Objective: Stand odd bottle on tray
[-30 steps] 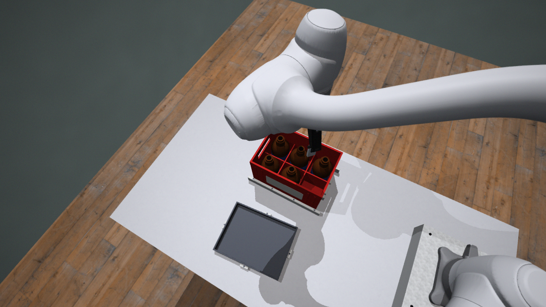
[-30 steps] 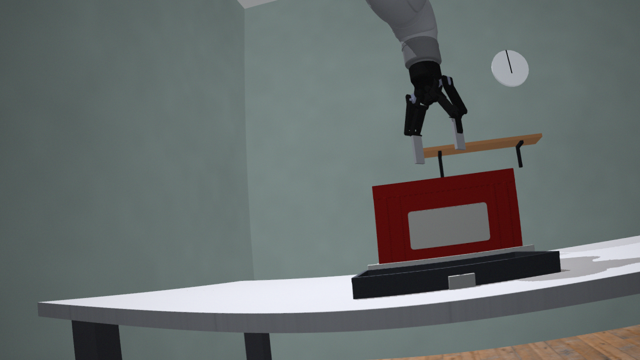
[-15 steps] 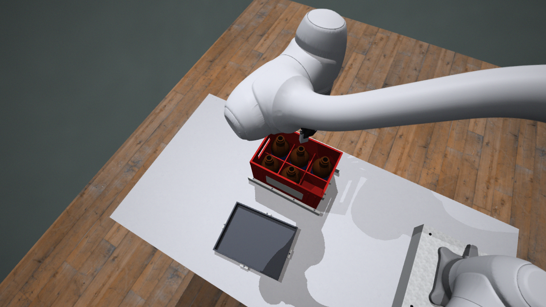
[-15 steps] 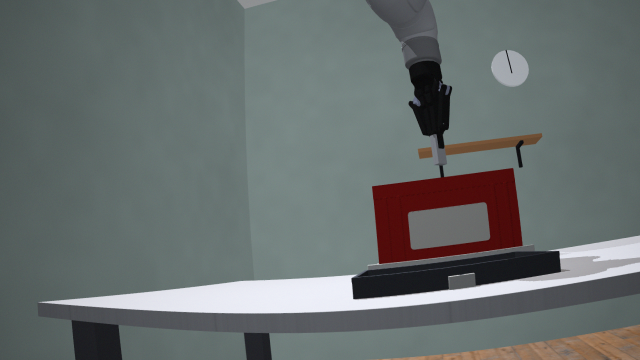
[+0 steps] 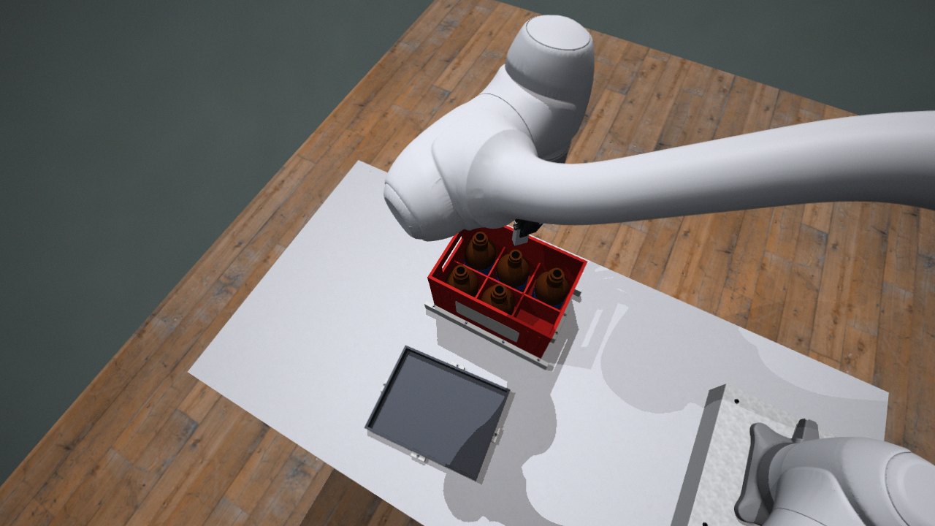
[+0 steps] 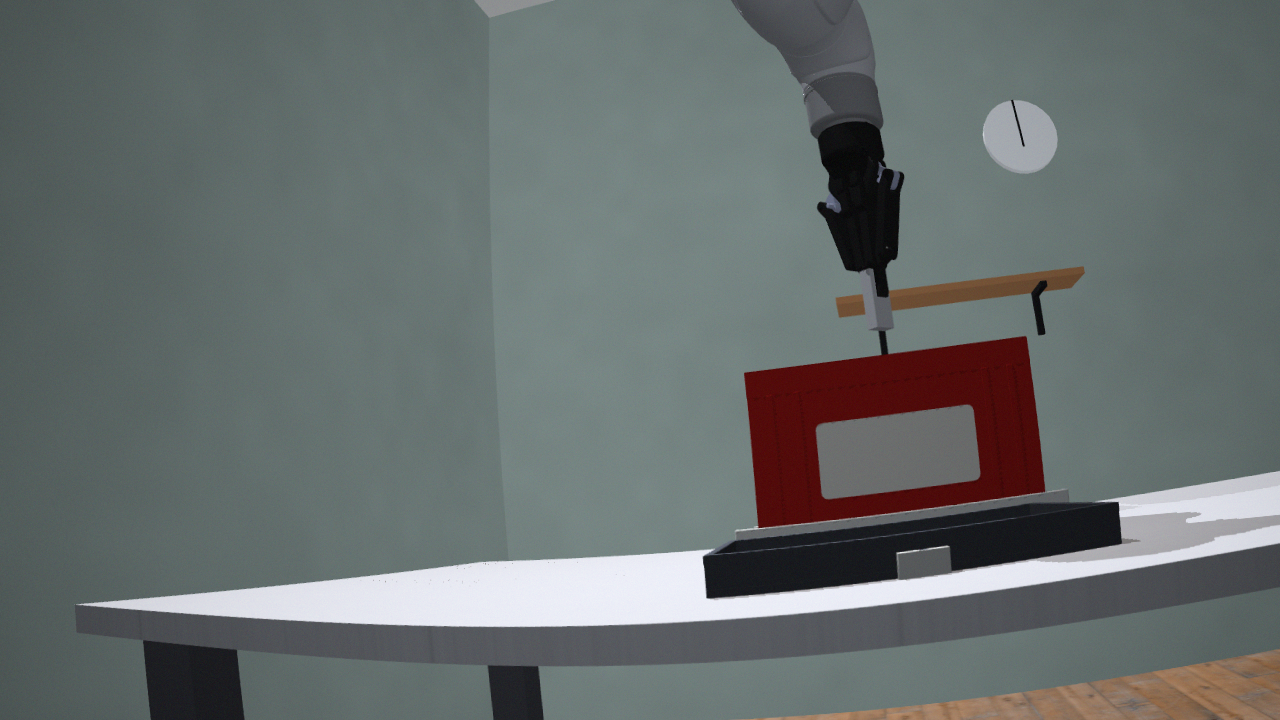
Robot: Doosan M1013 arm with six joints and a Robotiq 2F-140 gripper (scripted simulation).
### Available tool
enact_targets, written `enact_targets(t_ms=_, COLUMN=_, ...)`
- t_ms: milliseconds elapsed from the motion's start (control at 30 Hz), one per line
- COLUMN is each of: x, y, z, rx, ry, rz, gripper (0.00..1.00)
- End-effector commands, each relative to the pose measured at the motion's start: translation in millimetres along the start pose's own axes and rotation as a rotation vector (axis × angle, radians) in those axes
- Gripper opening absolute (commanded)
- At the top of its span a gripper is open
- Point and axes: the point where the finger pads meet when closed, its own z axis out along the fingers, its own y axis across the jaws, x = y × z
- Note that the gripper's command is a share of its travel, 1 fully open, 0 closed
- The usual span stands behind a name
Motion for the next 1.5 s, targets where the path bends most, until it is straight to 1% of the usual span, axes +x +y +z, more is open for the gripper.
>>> enact_targets(t_ms=0, x=0.0, y=0.0, z=-0.1, rx=0.0, ry=0.0, rz=0.0, gripper=0.0)
enact_targets(t_ms=367, x=0.0, y=0.0, z=-0.1, rx=0.0, ry=0.0, rz=0.0, gripper=0.0)
enact_targets(t_ms=400, x=0.0, y=0.0, z=-0.1, rx=0.0, ry=0.0, rz=0.0, gripper=0.38)
enact_targets(t_ms=1467, x=0.0, y=0.0, z=-0.1, rx=0.0, ry=0.0, rz=0.0, gripper=0.38)
